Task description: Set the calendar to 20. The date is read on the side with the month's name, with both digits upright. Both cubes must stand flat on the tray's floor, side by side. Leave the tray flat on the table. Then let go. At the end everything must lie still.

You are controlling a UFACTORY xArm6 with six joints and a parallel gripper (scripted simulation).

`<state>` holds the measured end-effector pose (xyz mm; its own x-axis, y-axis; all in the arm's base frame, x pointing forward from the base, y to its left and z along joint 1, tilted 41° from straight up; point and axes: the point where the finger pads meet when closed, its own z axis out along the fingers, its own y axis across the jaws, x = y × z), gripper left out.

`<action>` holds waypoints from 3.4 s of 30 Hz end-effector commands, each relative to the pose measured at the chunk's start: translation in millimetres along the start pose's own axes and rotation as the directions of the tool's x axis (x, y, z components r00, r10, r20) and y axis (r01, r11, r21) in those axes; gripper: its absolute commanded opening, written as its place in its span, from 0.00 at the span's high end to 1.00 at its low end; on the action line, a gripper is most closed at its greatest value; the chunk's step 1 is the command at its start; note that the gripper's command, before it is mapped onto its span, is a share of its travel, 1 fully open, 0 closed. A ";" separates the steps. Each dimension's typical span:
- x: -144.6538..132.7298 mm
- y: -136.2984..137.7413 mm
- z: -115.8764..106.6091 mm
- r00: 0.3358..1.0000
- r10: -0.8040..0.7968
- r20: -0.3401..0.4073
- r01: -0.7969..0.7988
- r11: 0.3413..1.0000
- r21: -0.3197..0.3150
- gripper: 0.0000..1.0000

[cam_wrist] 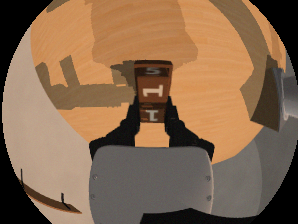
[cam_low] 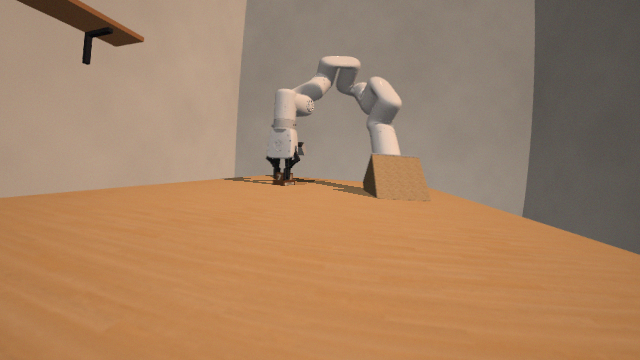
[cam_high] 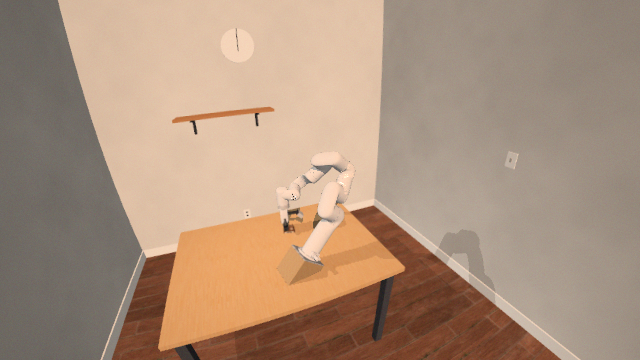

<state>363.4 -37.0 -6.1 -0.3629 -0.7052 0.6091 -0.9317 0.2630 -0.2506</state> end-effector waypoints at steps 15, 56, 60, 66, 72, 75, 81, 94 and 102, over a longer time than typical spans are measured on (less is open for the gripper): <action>-0.6 -1.0 -0.9 1.000 0.001 0.002 -0.001 1.000 0.002 0.71; -0.6 -1.0 -0.9 1.000 0.001 0.002 -0.001 1.000 0.002 0.71; -0.6 -1.0 -0.9 1.000 0.001 0.002 -0.001 1.000 0.002 0.71; -0.6 -1.0 -0.9 1.000 0.001 0.002 -0.001 1.000 0.002 0.71; -0.6 -1.0 -0.9 1.000 0.001 0.002 -0.001 1.000 0.002 0.71; -0.6 -1.0 -0.9 1.000 0.001 0.002 -0.001 1.000 0.002 0.71; -0.6 -1.0 -0.9 1.000 0.001 0.002 -0.001 1.000 0.002 0.63; -0.6 -1.0 -0.9 1.000 0.001 0.002 -0.001 1.000 0.002 0.51; -0.6 -1.0 -1.1 1.000 0.001 0.002 -0.001 1.000 0.002 0.51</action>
<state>363.4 -37.1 -6.2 -0.3629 -0.7052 0.6091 -0.9317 0.2630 -0.2506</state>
